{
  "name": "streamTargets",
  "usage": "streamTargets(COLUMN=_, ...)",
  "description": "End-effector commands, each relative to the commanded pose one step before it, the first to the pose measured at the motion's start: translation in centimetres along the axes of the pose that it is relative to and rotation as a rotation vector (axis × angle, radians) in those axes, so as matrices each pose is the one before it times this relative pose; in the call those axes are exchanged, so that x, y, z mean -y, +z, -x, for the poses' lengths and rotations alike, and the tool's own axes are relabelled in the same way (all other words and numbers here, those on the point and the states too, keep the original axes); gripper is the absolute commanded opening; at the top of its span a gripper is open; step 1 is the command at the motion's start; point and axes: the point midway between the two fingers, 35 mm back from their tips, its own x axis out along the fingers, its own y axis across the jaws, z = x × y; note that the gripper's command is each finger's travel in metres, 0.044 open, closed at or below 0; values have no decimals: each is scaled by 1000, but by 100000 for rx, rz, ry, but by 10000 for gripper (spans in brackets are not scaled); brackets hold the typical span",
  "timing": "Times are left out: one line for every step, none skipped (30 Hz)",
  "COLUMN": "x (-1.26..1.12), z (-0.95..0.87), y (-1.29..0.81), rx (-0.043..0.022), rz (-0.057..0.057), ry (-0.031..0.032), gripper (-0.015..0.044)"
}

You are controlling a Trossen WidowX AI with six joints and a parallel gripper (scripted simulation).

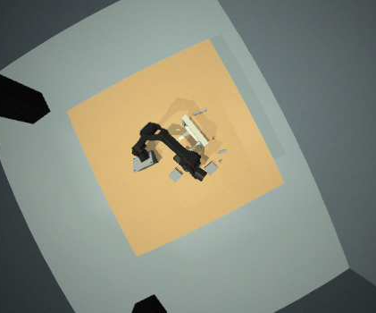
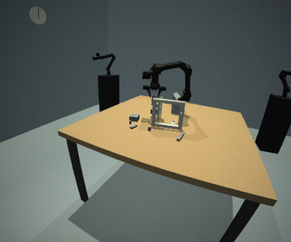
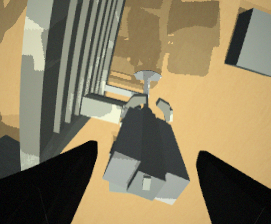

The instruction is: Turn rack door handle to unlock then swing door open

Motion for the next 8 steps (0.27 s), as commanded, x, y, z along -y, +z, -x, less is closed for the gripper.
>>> streamTargets(x=114, z=614, y=-16, rx=-402, rz=600, ry=-286, gripper=295)
streamTargets(x=3, z=135, y=0, rx=-3, rz=-5, ry=-3, gripper=295)
streamTargets(x=3, z=135, y=0, rx=-3, rz=-5, ry=-3, gripper=295)
streamTargets(x=2, z=135, y=0, rx=-3, rz=-5, ry=-3, gripper=295)
streamTargets(x=1, z=135, y=-1, rx=-3, rz=-5, ry=-2, gripper=295)
streamTargets(x=1, z=135, y=-1, rx=-3, rz=-5, ry=-2, gripper=295)
streamTargets(x=0, z=135, y=-1, rx=-3, rz=-5, ry=-2, gripper=295)
streamTargets(x=-1, z=135, y=-2, rx=-3, rz=-5, ry=-2, gripper=295)
